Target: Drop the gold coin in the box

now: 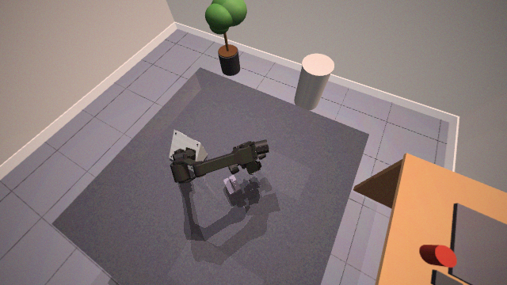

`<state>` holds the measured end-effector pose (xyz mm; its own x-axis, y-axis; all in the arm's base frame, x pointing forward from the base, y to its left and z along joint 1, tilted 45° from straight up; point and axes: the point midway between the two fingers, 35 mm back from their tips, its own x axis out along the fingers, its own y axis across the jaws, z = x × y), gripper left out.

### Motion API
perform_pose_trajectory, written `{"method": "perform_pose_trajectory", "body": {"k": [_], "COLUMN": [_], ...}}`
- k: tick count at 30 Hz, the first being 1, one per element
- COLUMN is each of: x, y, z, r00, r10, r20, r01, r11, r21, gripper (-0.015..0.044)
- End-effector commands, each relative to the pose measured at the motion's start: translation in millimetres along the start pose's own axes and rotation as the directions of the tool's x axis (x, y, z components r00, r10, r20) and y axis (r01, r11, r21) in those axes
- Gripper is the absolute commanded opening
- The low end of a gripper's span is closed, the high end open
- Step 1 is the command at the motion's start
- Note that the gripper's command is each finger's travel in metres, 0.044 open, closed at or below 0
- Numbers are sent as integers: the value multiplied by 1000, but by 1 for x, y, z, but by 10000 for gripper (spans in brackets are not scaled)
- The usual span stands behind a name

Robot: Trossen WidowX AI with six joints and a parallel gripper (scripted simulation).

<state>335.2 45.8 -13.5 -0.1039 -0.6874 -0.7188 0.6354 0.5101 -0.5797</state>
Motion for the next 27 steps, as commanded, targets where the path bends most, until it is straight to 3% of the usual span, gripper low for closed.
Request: {"method": "perform_pose_trajectory", "body": {"k": [1,27], "x": [0,0], "y": [-9,-72], "z": [3,28], "r00": [1000,1000], "r10": [-4,-7], "r20": [2,3], "r01": [4,7], "r11": [1000,1000], "r21": [-10,-11], "gripper": [0,0]}}
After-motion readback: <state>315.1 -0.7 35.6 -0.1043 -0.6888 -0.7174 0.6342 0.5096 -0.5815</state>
